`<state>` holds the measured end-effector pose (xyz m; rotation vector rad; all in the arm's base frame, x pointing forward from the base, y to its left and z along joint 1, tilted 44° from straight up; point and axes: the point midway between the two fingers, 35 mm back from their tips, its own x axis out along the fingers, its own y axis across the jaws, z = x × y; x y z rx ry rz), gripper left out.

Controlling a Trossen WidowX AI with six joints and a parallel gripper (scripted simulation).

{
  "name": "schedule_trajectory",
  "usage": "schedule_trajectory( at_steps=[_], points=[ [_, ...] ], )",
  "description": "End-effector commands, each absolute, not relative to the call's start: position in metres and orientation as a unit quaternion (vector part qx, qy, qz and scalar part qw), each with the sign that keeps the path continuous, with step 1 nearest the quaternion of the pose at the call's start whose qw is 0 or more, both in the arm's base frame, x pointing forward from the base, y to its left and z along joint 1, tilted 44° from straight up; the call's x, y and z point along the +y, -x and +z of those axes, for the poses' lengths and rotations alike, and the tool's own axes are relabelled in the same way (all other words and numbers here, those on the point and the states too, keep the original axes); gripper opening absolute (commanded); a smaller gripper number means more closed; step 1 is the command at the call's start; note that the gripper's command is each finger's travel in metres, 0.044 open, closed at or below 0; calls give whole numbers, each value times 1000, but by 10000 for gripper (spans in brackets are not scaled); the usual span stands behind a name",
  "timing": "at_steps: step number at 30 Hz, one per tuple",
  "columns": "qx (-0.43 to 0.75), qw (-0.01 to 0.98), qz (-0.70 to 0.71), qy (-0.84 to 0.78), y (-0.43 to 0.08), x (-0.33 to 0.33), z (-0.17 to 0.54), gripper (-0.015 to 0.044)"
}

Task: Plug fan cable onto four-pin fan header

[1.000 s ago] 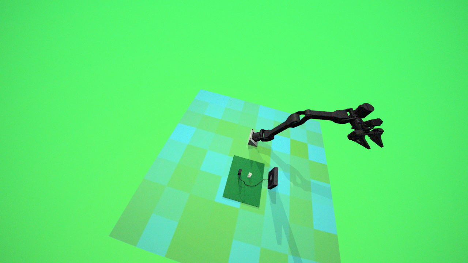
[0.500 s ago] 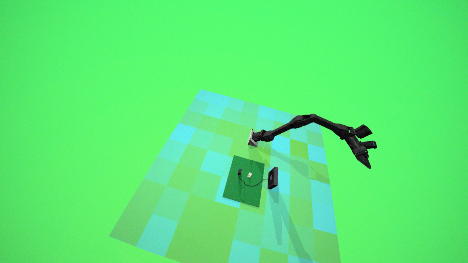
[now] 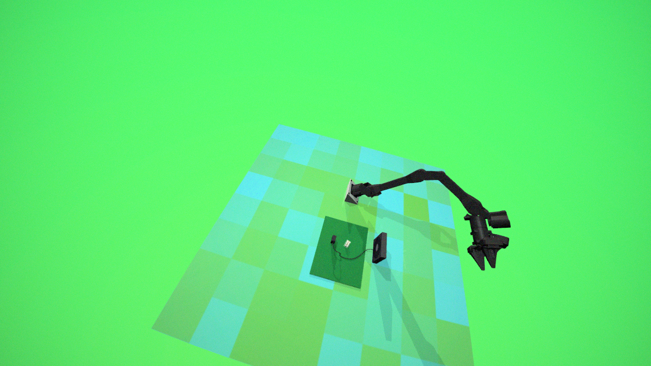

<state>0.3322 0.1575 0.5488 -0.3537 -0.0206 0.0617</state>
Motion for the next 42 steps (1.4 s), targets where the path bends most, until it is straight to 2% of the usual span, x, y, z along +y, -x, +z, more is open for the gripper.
schedule_trajectory(
  at_steps=[1, 9, 14, 21, 27, 33, 42],
  points=[
    [47, 973, 17, 226, -369, 141, 510, 440],
    [150, 946, 9, 286, -419, 103, 442, 440],
    [263, 913, 31, 311, -448, 61, 370, 440],
    [427, 856, 75, 283, -454, -14, 268, 440],
    [550, 804, 121, 192, -426, -78, 189, 440],
    [639, 749, 172, 27, -371, -132, 123, 440],
    [638, 679, 218, -291, -284, -177, 76, 440]
  ],
)
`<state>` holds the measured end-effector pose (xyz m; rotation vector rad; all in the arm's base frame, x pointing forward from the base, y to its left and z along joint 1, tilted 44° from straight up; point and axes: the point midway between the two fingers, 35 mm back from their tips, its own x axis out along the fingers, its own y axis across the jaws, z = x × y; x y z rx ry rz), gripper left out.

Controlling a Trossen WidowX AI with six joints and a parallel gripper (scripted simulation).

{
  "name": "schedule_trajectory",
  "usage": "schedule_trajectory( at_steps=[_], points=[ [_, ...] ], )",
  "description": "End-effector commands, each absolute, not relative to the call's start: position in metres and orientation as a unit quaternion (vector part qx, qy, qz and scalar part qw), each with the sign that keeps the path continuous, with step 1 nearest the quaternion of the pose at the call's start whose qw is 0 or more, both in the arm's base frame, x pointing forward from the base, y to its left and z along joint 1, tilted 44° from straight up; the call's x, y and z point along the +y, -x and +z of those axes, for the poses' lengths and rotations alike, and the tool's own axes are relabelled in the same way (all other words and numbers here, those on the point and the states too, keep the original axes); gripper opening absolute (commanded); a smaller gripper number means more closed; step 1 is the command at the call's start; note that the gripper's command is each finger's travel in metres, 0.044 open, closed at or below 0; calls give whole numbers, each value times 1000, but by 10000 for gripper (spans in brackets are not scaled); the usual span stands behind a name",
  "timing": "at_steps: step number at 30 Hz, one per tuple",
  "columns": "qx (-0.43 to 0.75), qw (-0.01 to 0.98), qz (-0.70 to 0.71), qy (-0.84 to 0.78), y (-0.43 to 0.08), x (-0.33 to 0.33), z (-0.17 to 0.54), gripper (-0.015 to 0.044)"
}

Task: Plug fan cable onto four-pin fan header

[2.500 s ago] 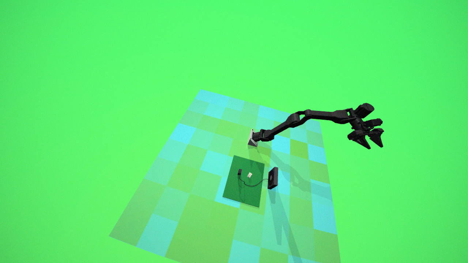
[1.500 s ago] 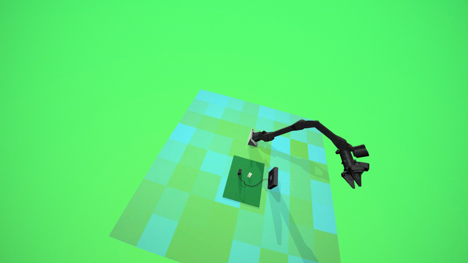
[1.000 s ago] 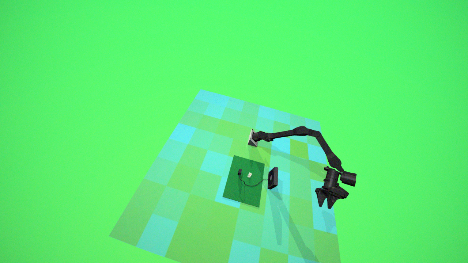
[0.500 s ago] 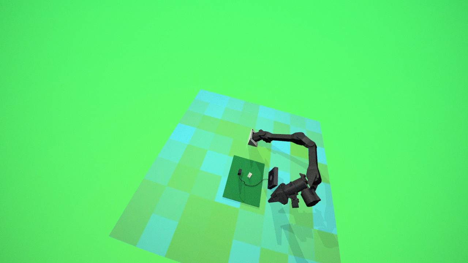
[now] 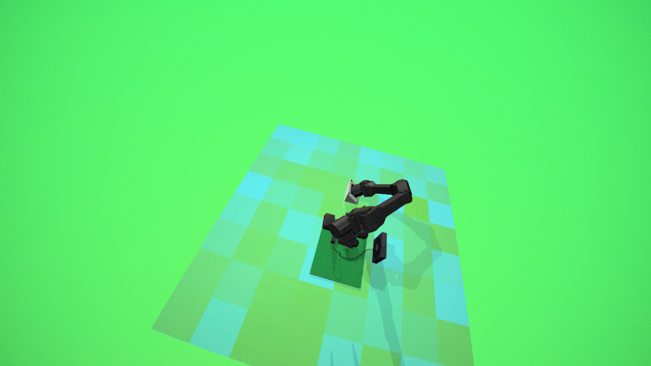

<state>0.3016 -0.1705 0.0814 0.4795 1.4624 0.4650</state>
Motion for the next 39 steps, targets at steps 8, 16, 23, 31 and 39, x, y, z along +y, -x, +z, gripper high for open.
schedule_trajectory(
  at_steps=[8, 16, 23, 31, 39],
  points=[
    [637, 677, 218, -298, -286, -170, 67, 440],
    [638, 672, 222, -304, -292, -110, 5, 440],
    [638, 672, 222, -304, -292, -107, 2, 440],
    [638, 672, 222, -304, -294, -99, -7, 440],
    [638, 672, 222, -304, -296, -90, -17, 440]
  ],
)
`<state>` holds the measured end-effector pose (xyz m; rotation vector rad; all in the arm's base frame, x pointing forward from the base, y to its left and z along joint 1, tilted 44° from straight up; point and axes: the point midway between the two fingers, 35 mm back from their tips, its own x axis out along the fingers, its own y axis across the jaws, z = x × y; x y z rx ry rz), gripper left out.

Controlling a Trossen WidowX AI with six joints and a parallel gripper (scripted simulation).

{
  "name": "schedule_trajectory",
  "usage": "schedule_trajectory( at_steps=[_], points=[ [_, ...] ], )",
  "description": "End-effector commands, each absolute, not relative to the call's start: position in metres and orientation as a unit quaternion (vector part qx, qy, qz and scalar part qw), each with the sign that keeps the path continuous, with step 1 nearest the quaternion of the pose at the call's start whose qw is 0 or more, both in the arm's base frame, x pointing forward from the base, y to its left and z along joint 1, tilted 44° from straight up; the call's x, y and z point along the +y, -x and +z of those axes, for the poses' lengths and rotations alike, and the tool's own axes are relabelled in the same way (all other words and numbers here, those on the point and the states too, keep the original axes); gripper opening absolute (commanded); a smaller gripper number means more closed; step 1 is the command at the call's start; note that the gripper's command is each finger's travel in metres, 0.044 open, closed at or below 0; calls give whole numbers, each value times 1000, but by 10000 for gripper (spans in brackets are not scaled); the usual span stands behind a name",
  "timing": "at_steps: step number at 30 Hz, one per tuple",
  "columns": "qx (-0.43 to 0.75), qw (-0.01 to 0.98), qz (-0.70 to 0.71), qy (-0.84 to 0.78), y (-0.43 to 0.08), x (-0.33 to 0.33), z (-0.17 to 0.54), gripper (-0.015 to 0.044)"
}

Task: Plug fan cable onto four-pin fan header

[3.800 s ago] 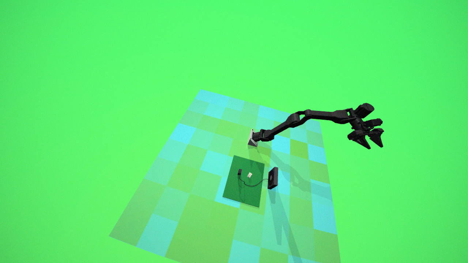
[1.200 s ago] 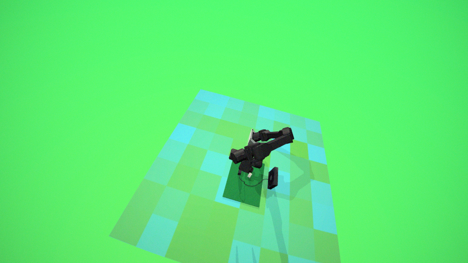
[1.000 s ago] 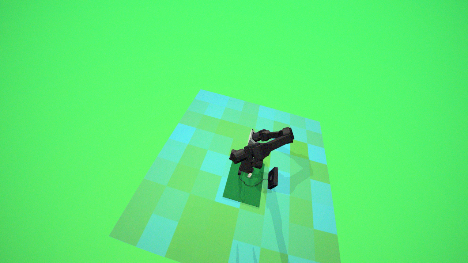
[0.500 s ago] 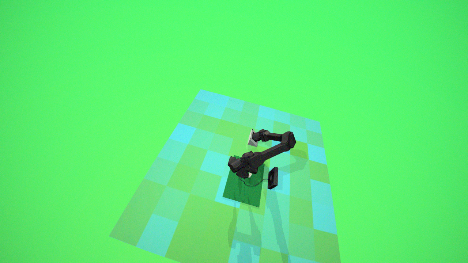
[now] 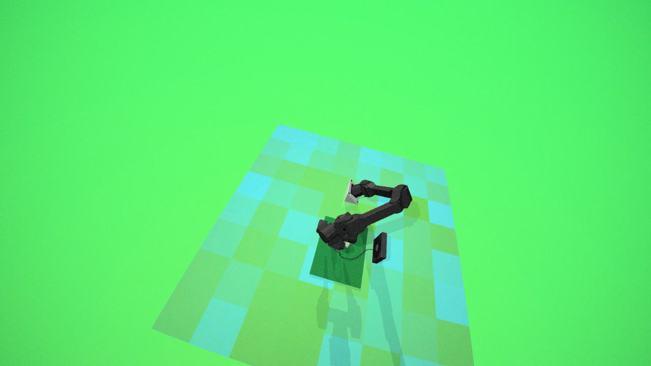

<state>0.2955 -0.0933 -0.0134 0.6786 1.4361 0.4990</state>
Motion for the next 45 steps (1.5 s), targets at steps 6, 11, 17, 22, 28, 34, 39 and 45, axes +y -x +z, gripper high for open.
schedule_trajectory(
  at_steps=[6, 11, 17, 22, 28, 34, 39, 45],
  points=[
    [638, 672, 222, -304, -296, -83, -24, 440],
    [637, 672, 222, -305, -296, -77, -29, 440],
    [638, 672, 223, -302, -297, -76, -30, 414],
    [638, 672, 223, -302, -297, -76, -30, 282],
    [638, 672, 223, -302, -297, -76, -30, 125],
    [638, 672, 223, -302, -297, -76, -30, 7],
    [638, 672, 222, -303, -294, -103, -3, 0],
    [639, 671, 220, -306, -292, -109, 5, 0]
  ],
)
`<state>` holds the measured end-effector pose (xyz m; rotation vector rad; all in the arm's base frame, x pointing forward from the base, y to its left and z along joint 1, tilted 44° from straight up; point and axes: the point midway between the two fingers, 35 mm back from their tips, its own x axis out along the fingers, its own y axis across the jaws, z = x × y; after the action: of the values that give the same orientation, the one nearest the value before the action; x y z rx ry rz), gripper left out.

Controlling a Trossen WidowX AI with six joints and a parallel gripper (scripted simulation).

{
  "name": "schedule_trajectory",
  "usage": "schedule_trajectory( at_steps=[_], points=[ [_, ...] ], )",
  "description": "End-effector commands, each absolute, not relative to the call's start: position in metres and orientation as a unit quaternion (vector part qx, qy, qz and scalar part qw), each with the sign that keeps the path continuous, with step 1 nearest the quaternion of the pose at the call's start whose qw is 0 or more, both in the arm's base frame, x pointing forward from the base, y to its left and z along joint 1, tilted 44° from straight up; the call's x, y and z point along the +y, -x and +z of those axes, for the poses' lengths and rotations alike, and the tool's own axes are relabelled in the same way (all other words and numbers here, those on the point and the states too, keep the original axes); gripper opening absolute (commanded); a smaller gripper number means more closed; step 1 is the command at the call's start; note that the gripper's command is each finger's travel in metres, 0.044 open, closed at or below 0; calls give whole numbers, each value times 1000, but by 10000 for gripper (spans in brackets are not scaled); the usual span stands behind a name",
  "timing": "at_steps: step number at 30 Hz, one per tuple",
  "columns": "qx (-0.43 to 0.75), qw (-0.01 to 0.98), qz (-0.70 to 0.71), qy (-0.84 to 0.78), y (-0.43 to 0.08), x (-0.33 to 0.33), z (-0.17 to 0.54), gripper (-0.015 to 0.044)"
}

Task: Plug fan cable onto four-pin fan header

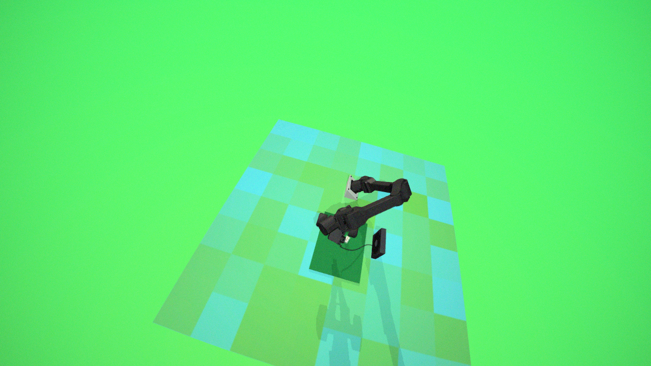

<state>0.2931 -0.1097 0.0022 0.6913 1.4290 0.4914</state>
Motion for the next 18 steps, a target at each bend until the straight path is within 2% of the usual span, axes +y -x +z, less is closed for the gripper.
schedule_trajectory(
  at_steps=[1, 10, 18],
  points=[
    [641, 668, 214, -312, -293, -106, 8, 0],
    [664, 618, 125, -403, -301, -55, 55, 0],
    [664, 617, 123, -404, -301, -54, 56, 0]
  ],
)
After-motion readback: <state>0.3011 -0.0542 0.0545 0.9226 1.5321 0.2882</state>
